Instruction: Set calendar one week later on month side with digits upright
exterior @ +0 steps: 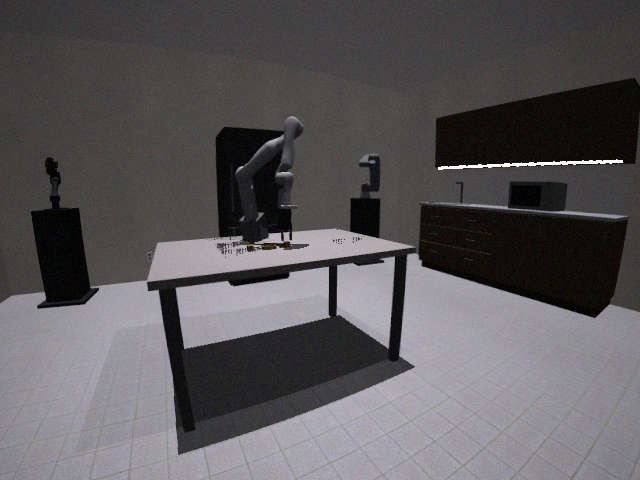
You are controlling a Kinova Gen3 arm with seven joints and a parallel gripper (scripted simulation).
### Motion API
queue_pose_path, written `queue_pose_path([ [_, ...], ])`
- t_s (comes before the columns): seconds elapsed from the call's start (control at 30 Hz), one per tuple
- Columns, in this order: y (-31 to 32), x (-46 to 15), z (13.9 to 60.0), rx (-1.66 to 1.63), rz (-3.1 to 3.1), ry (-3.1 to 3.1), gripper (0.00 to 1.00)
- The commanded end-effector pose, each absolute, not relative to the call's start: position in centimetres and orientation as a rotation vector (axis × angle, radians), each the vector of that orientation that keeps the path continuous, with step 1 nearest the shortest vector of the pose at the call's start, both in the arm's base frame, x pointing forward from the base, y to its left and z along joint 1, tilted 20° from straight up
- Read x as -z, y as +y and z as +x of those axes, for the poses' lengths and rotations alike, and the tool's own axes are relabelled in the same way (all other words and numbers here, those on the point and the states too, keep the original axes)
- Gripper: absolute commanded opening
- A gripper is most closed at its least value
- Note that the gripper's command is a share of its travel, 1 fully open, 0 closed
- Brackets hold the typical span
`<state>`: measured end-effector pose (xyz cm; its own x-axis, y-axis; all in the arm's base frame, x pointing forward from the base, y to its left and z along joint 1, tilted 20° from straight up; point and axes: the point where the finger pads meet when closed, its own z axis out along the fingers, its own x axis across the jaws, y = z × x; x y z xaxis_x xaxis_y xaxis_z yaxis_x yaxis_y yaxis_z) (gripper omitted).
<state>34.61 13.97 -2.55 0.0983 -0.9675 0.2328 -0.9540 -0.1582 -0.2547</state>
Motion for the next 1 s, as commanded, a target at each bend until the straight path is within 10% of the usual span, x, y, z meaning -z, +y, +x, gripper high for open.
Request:
queue_pose_path([
  [0.0,14.01,2.52,34.62,0.540,-2.298,2.012,0.87],
  [0.97,13.81,3.46,34.90,0.540,-2.298,2.012,0.87],
])
